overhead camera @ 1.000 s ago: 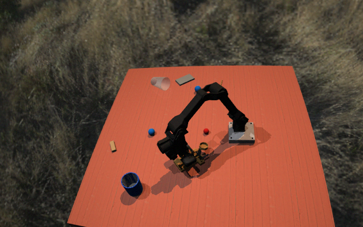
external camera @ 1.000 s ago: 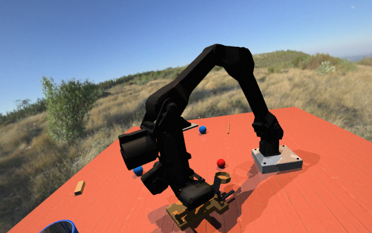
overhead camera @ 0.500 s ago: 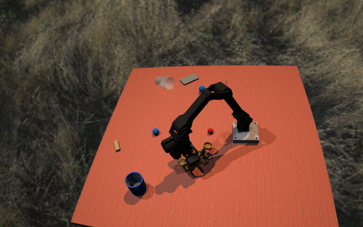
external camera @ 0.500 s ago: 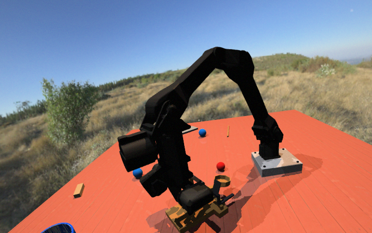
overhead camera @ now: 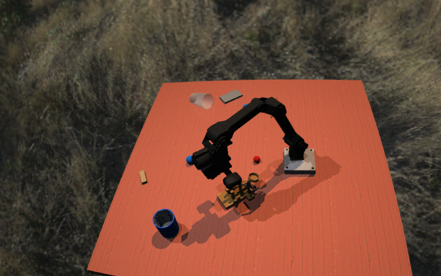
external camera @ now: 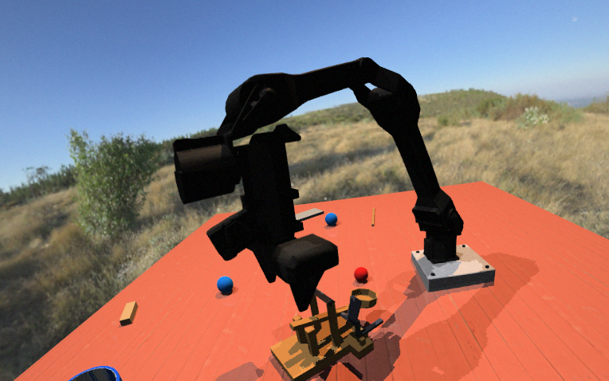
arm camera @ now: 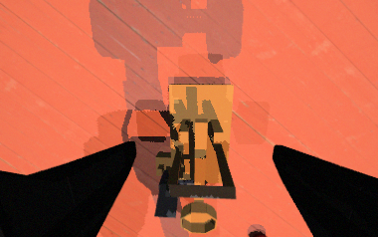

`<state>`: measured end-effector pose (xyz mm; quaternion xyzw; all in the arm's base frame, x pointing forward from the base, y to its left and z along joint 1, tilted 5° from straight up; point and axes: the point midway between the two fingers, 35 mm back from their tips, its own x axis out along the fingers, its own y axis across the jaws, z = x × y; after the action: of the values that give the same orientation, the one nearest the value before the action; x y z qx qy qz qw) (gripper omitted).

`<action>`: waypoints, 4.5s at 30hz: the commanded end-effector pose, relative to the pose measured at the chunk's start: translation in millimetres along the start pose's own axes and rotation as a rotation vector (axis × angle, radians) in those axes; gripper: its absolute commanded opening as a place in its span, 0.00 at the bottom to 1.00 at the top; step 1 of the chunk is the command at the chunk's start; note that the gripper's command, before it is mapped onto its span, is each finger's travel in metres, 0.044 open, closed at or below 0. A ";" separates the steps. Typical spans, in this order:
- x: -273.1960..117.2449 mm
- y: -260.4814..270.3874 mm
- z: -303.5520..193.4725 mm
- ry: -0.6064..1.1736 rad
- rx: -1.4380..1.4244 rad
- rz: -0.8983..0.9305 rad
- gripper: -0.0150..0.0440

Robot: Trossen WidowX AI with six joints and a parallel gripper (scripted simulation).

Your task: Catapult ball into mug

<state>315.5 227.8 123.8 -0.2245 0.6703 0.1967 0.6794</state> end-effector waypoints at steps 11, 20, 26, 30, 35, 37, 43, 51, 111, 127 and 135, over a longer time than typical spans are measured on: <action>42.4 0.1 -8.1 0.029 -0.001 -0.002 1.00; 51.0 0.1 -7.7 0.029 -0.001 -0.002 1.00; 60.8 0.1 -7.6 0.029 -0.001 -0.002 1.00; 67.3 0.1 -7.7 0.029 -0.001 -0.002 1.00; 75.5 0.1 -8.0 0.029 -0.001 -0.002 1.00; 78.7 0.0 -8.2 0.029 -0.001 -0.002 1.00; 88.4 0.0 -9.0 0.029 -0.001 -0.002 1.00; 95.5 0.0 -9.8 0.029 -0.001 -0.002 1.00; 91.7 -0.5 -8.0 0.028 0.000 -0.002 0.25; 89.9 -0.5 -8.1 0.028 0.005 -0.003 0.61; 80.8 -0.4 -6.3 0.028 0.005 -0.003 0.97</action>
<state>311.3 219.9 35.2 -0.2267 0.6808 0.1910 0.6698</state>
